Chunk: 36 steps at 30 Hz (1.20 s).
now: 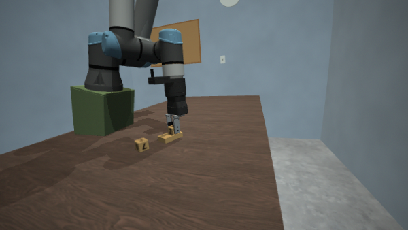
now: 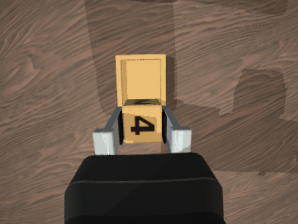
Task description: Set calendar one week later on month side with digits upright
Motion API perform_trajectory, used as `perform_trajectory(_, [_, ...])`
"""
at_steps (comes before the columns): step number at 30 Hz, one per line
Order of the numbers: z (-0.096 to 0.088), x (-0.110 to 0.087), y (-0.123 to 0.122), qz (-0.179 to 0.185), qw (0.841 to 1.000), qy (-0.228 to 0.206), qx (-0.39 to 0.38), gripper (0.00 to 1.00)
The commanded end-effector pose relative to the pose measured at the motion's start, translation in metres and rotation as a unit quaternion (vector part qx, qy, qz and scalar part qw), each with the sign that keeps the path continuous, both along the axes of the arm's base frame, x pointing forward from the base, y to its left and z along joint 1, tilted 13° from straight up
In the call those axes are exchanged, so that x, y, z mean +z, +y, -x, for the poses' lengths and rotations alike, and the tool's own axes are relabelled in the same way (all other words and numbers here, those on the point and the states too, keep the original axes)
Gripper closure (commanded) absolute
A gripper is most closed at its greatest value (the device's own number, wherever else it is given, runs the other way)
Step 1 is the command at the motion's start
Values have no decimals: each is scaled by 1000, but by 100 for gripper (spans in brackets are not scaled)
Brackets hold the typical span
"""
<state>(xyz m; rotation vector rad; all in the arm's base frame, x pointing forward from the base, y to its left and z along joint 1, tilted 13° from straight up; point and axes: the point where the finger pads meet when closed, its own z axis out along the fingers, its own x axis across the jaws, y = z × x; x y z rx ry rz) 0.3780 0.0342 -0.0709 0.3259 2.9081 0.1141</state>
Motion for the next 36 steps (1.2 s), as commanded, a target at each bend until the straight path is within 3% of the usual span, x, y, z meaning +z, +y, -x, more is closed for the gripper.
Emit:
perform_trajectory(1, [0, 0, 0, 0, 1000, -1, 0, 40])
perform_trajectory(6, [0, 0, 0, 0, 1000, -1, 0, 40])
perform_trajectory(10, [0, 0, 0, 0, 1000, -1, 0, 28])
perform_trajectory(14, [0, 0, 0, 0, 1000, -1, 0, 28])
perform_trajectory(18, [0, 0, 0, 0, 1000, -1, 0, 16])
perform_trajectory(20, [0, 0, 0, 0, 1000, -1, 0, 16])
perform_trajectory(21, [0, 0, 0, 0, 1000, -1, 0, 10])
perform_trajectory(36, [0, 1, 0, 0, 1000, -1, 0, 10])
